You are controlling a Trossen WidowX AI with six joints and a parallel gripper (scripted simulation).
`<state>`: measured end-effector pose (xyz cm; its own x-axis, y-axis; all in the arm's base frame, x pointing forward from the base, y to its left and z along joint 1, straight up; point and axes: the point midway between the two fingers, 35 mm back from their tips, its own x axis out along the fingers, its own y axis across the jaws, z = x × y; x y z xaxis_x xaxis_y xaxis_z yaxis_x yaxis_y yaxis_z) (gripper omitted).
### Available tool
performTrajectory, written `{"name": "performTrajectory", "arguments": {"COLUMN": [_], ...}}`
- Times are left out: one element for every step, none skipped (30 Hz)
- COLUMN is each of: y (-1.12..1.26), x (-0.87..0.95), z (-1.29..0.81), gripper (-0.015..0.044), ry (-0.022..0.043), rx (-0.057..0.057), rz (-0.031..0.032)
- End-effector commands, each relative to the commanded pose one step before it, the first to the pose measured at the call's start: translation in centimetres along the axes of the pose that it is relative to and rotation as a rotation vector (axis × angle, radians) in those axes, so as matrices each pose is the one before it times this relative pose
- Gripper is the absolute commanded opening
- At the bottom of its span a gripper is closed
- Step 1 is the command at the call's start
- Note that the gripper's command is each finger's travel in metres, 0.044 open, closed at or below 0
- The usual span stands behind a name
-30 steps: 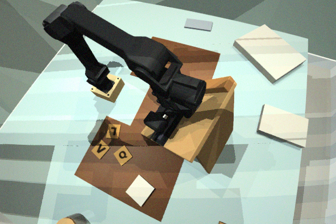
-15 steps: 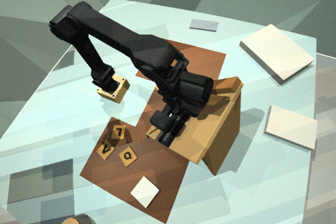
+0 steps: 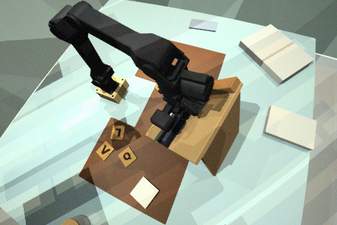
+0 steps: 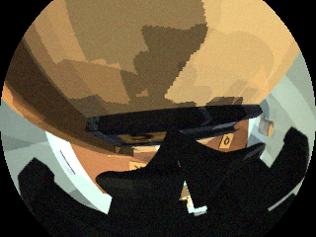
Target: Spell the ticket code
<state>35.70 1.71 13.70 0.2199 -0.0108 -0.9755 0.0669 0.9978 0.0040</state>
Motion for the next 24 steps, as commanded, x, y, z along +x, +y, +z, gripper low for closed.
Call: {"name": "performTrajectory", "arguments": {"y": [0.206, 0.033, 0.033, 0.033, 0.034, 0.033, 0.033, 0.033, 0.033, 0.033, 0.033, 0.027, 0.010, 0.000, -0.161, -0.107, -0.036, -0.012, -0.004, -0.002, 0.002, 0.000, 0.000, 0.000], "x": [0.005, 0.000, 0.000, 0.000, 0.000, 0.000, 0.000, 0.000, 0.000, 0.000, 0.000, 0.000, 0.000, 0.000, -0.060, -0.122, -0.123, -0.121, -0.123, -0.071, -0.123, -0.124, 0.000, -0.060], "z": [0.042, 0.003, 0.003, 0.002, 0.002, 0.002, 0.002, 0.001, 0.001, 0.001, 0.001, 0.001, 0.000, 0.000, -0.070, -0.115, -0.109, -0.107, -0.107, -0.063, -0.110, -0.109, 0.000, -0.057], "gripper": [0.0000, 0.0000, 0.0000, 0.0000, 0.0000, 0.0000, 0.0000, 0.0000, 0.0000, 0.0000, 0.0000, 0.0000, 0.0000, 0.0000, 0.0000, 0.0000, 0.0000, 0.0000, 0.0000, 0.0000, 0.0000, 0.0000, 0.0000, 0.0000], "ry": [-0.00051, 0.00000, 0.00000, 0.00000, 0.00000, 0.00000, 0.00000, 0.00000, 0.00000, 0.00000, 0.00000, 0.00000, 0.00000, 0.00000, 0.00005, 0.00010, 0.00009, 0.00009, 0.00009, 0.00005, 0.00010, 0.00010, 0.00000, 0.00005], "rx": [0.0037, 0.0000, 0.0000, 0.0000, 0.0000, 0.0000, 0.0000, 0.0000, 0.0000, 0.0000, 0.0000, 0.0000, 0.0000, 0.0000, 0.0000, 0.0000, 0.0000, 0.0000, 0.0000, 0.0000, 0.0000, 0.0000, 0.0000, 0.0000], "rz": [-0.00048, 0.00003, 0.00003, 0.00003, 0.00003, 0.00003, 0.00003, 0.00003, 0.00003, 0.00003, 0.00003, 0.00002, 0.00001, 0.00000, -0.00013, -0.00008, -0.00003, -0.00001, 0.00000, 0.00000, 0.00000, 0.00000, 0.00000, 0.00000]}}
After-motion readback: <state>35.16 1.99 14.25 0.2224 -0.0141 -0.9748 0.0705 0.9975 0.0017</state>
